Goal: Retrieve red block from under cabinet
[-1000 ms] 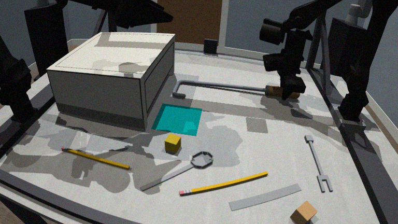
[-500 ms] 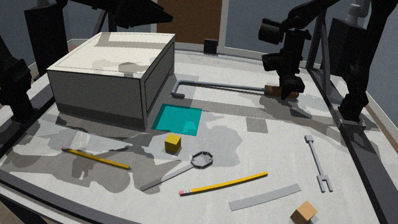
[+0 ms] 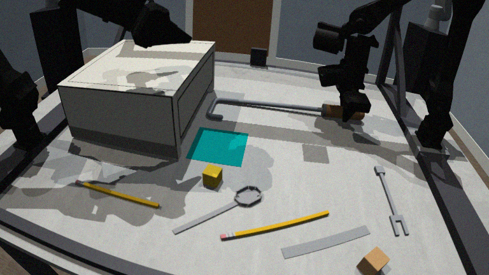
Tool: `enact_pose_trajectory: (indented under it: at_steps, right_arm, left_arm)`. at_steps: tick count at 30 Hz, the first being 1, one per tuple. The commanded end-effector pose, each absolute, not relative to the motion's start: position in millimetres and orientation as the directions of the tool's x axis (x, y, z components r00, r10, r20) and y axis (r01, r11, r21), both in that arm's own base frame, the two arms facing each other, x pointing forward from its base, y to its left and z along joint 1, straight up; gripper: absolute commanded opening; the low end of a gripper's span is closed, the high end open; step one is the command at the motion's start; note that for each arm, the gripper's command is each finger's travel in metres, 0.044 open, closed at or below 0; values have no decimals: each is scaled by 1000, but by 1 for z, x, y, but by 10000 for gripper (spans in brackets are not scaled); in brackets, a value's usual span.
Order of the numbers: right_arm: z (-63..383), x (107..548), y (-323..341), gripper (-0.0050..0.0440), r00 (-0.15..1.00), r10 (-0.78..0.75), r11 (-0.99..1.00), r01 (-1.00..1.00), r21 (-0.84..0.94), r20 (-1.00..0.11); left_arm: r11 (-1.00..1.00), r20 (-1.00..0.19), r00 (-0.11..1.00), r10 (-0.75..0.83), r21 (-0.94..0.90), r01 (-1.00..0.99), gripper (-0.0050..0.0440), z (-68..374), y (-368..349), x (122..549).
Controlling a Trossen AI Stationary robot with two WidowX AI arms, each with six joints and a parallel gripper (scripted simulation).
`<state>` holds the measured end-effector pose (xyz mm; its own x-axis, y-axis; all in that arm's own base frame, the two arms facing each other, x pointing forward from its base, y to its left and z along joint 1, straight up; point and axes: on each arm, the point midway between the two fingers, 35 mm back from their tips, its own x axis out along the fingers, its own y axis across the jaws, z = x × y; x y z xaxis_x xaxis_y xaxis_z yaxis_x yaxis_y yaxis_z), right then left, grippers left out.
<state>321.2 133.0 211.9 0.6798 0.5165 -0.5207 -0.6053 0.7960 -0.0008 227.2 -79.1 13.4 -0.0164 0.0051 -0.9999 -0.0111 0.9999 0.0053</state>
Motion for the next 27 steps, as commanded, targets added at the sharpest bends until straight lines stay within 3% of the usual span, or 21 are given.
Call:
enact_pose_trajectory:
  at_steps: [1, 27]
  right_arm:
    - [214, 307, 138, 440, 652, 545, 763, -646, -10, -527]
    - [213, 304, 139, 440, 638, 550, 754, -657, -8, -539]
  left_arm:
    - [1000, -1000, 16, -3, -4, -14, 110, 23, -81, 245]
    - [1000, -1000, 20, -3, -3, -14, 110, 32, -77, 338]
